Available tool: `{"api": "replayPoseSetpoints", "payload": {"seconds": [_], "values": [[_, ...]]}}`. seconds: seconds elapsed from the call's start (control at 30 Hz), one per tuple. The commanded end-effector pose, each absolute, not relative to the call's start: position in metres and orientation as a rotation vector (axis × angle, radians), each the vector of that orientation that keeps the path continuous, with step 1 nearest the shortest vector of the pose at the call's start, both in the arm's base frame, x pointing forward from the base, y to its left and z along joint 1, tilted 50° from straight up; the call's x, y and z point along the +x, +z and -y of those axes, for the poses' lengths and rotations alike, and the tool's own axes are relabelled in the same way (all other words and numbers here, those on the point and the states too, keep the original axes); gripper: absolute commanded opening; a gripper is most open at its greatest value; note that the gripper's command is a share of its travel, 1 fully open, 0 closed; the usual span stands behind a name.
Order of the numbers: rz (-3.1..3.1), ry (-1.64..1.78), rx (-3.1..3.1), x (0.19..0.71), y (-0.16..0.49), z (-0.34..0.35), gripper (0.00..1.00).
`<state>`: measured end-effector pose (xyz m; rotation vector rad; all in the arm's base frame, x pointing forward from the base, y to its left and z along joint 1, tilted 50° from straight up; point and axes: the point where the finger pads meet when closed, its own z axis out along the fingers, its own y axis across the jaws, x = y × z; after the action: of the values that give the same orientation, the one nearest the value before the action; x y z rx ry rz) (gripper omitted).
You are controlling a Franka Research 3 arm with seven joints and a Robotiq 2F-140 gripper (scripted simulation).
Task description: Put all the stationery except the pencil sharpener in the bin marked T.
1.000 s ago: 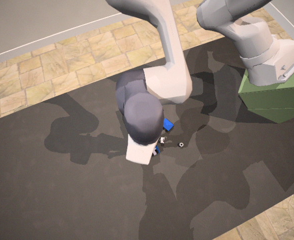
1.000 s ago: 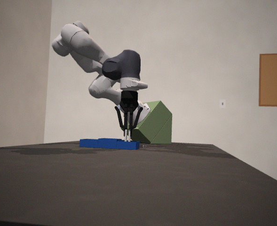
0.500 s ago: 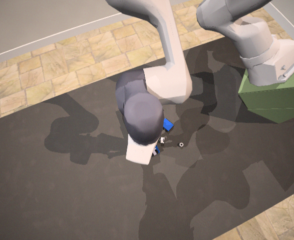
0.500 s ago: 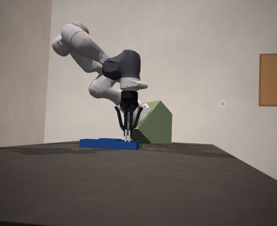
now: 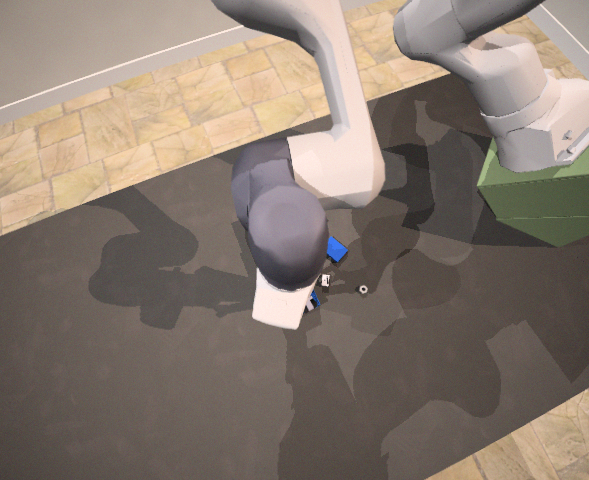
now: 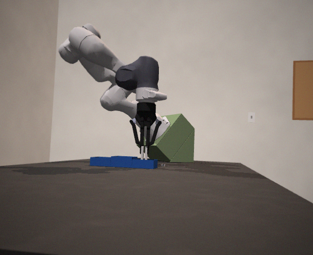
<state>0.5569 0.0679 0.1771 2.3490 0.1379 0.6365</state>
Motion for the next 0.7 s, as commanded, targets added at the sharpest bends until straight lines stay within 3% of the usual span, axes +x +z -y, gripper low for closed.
{"api": "replayPoseSetpoints", "payload": {"seconds": [0.0,0.67], "values": [[-0.131,0.642,2.350,0.557,0.179,-0.069,0.05],[-0.131,0.642,2.350,0.547,0.193,-0.081,0.05]]}}
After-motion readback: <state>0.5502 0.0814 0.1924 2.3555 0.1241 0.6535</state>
